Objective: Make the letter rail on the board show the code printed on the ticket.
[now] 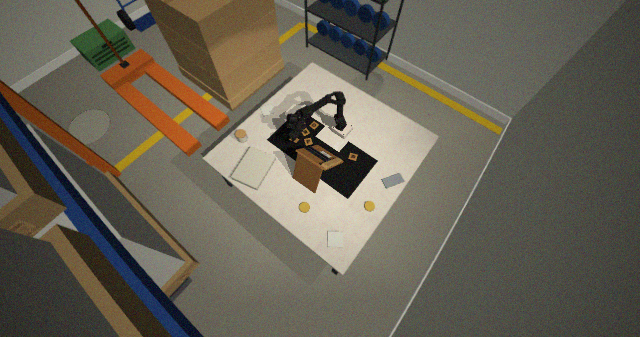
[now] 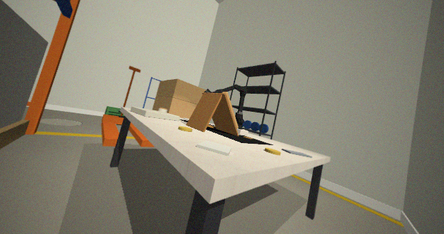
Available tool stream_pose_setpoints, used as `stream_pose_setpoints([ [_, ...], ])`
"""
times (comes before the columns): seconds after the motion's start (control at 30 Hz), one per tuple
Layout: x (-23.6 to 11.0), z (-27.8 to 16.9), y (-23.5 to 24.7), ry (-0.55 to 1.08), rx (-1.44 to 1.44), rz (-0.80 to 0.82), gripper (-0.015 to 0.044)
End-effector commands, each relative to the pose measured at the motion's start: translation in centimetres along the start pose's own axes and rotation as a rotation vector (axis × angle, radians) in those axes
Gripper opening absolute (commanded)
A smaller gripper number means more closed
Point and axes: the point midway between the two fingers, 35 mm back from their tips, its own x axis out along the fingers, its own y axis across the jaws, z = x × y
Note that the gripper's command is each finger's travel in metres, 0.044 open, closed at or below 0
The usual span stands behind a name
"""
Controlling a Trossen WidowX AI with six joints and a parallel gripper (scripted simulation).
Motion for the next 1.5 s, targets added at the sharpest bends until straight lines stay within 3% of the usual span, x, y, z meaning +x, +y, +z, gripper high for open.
stream_pose_setpoints([
  [0.0,-0.3,-0.4,0.3,-0.003,-0.140,0.032,0.0000],
  [1.17,-3.8,-2.3,4.1,-0.229,-1.293,0.238,0.0000],
  [1.47,-3.8,-2.3,4.2,-0.236,-1.315,0.240,0.0000],
])
